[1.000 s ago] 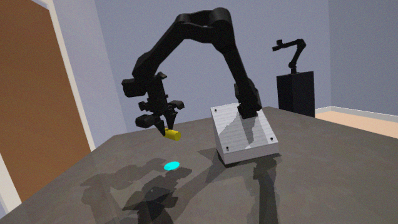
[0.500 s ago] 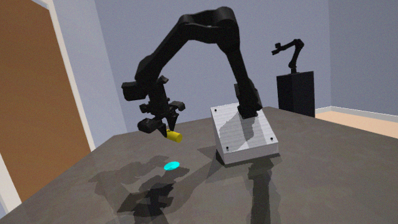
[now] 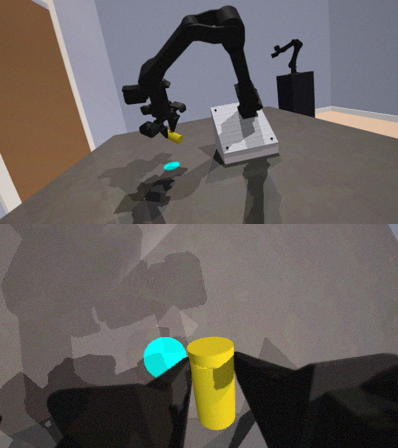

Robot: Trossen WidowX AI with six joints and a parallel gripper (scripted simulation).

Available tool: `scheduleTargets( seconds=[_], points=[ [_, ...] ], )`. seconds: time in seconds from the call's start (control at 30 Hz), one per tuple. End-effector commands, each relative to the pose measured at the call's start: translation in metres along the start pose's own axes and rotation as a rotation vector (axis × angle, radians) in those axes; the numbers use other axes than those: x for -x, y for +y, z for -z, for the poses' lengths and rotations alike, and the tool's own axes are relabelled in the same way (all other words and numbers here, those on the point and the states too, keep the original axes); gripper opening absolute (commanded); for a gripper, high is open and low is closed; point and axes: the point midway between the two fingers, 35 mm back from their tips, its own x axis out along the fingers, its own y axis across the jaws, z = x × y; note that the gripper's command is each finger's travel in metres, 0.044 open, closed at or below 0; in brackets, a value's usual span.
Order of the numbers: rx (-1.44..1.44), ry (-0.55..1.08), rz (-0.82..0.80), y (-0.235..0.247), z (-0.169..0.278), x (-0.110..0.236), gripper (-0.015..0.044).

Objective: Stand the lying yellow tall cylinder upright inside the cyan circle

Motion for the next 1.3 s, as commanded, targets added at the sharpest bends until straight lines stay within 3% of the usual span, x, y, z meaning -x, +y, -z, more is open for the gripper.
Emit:
scheduleTargets(
  seconds=[0.0, 1.27],
  points=[
    [-0.004, -0.024, 0.017, -0.001, 0.0, -0.002, 0.0105],
    [-0.008, -0.27, 0.119, -0.002, -0.001, -0.012, 0.0105]
  ],
)
